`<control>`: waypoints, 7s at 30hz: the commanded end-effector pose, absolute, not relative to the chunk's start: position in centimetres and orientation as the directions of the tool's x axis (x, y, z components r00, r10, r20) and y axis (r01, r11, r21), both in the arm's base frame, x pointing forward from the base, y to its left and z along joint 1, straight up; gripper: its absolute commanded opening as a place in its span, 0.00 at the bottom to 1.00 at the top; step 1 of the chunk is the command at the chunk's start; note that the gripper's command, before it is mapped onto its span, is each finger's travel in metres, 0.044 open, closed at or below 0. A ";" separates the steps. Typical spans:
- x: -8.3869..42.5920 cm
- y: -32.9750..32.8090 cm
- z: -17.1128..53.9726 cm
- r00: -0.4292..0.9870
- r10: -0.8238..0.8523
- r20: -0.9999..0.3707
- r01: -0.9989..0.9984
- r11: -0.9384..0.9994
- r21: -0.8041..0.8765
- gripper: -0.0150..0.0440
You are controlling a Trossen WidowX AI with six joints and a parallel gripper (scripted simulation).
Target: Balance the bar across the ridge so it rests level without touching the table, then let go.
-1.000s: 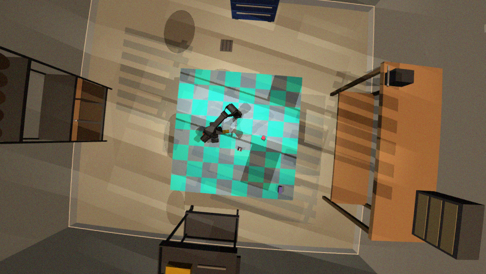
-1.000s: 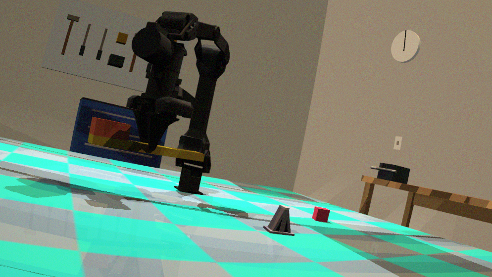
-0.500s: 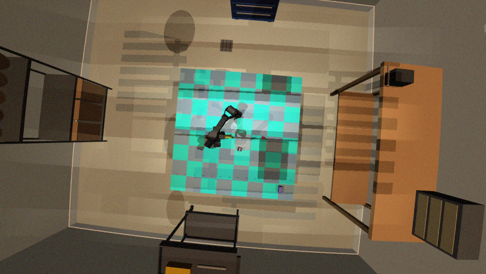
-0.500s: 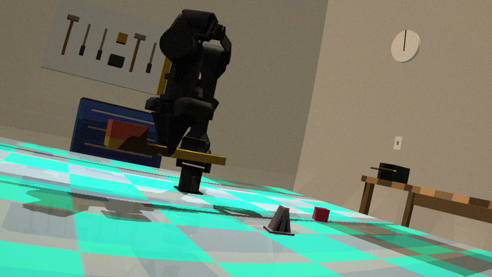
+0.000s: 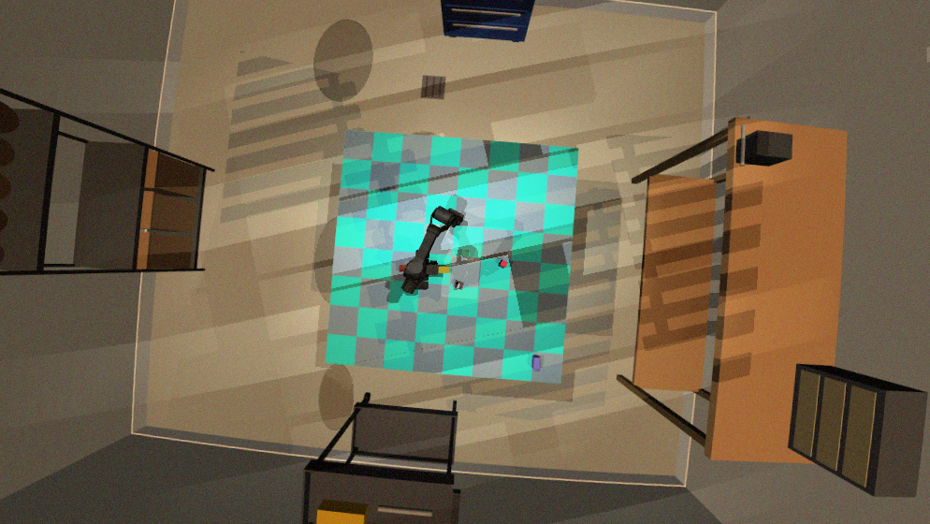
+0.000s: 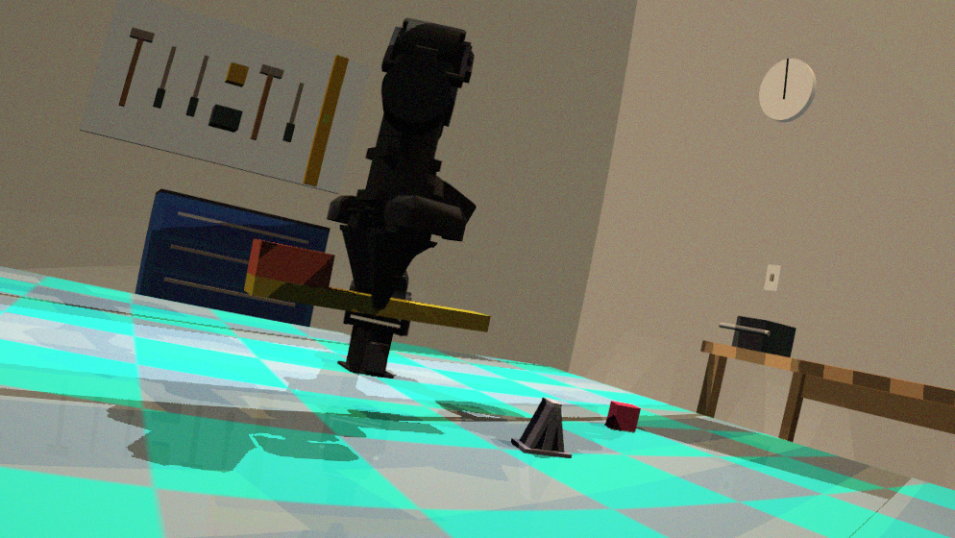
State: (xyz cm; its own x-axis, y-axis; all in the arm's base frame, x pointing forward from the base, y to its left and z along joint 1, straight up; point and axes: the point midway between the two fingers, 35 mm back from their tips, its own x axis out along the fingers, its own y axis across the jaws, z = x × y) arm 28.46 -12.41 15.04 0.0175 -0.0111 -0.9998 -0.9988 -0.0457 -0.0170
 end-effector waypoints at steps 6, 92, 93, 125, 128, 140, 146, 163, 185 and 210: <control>30.4 -10.0 15.5 0.030 -0.010 -0.999 -1.000 0.001 -0.030 0.25; 36.7 7.8 11.3 0.036 0.008 -0.999 -0.967 0.252 -0.033 0.25; 36.7 7.8 11.3 0.036 0.008 -0.999 -0.967 0.252 -0.033 0.25; 36.7 7.8 11.1 0.036 0.008 -0.999 -0.967 0.252 -0.033 0.25; 36.7 7.8 11.1 0.036 0.008 -0.999 -0.967 0.252 -0.033 0.25; 36.7 7.8 11.0 0.036 0.008 -0.999 -0.967 0.252 -0.033 0.25; 36.7 7.8 10.9 0.036 0.008 -0.999 -0.967 0.252 -0.033 0.25; 36.7 7.8 10.8 0.036 0.008 -0.999 -0.967 0.252 -0.033 0.25; 36.7 7.8 10.6 0.036 0.008 -0.999 -0.967 0.252 -0.033 0.25; 36.6 7.8 10.4 0.036 0.008 -0.999 -0.967 0.252 -0.033 0.25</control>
State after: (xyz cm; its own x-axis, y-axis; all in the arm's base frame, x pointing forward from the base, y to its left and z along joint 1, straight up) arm 36.62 7.76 10.49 0.0353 0.0042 -0.9994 -0.9673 0.2514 -0.0331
